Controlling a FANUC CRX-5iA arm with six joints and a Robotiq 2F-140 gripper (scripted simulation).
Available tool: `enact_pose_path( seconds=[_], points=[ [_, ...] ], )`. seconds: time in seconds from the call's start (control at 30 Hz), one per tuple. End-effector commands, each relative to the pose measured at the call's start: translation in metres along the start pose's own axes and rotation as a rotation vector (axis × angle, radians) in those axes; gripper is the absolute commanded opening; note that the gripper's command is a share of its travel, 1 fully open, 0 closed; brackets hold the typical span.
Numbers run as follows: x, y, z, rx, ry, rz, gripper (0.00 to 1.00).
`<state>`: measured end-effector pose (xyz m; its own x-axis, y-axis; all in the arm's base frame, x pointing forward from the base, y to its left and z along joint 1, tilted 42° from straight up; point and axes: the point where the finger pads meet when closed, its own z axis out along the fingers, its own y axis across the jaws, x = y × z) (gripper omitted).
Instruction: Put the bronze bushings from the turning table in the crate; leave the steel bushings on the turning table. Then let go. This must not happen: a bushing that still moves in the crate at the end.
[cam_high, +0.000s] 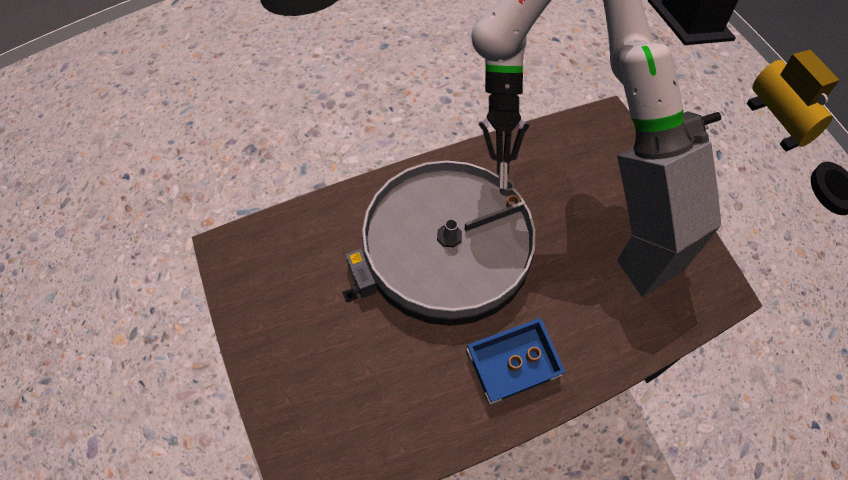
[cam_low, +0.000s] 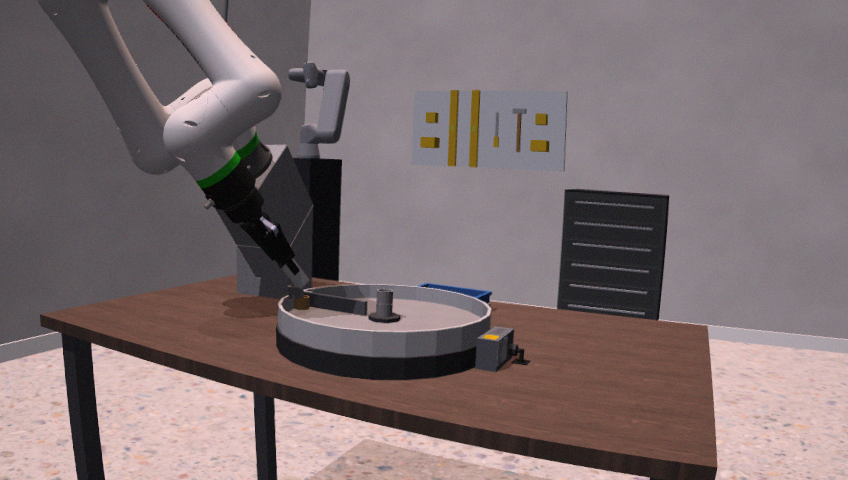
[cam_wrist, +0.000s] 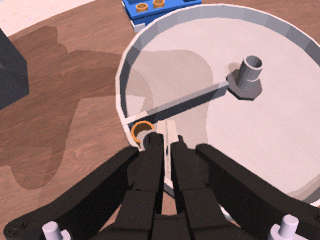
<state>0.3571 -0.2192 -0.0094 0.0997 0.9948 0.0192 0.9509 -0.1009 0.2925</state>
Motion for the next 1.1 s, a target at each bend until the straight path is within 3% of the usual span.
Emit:
enact_pose_path(
  seconds=[0.0, 0.4, 1.07],
  points=[
    [0.007, 0.000, -0.009, 0.000, -0.001, 0.000, 0.00],
    [0.035, 0.000, -0.041, 0.000, -0.001, 0.000, 0.00],
    [0.036, 0.000, -0.043, 0.000, -0.001, 0.000, 0.00]
  ],
)
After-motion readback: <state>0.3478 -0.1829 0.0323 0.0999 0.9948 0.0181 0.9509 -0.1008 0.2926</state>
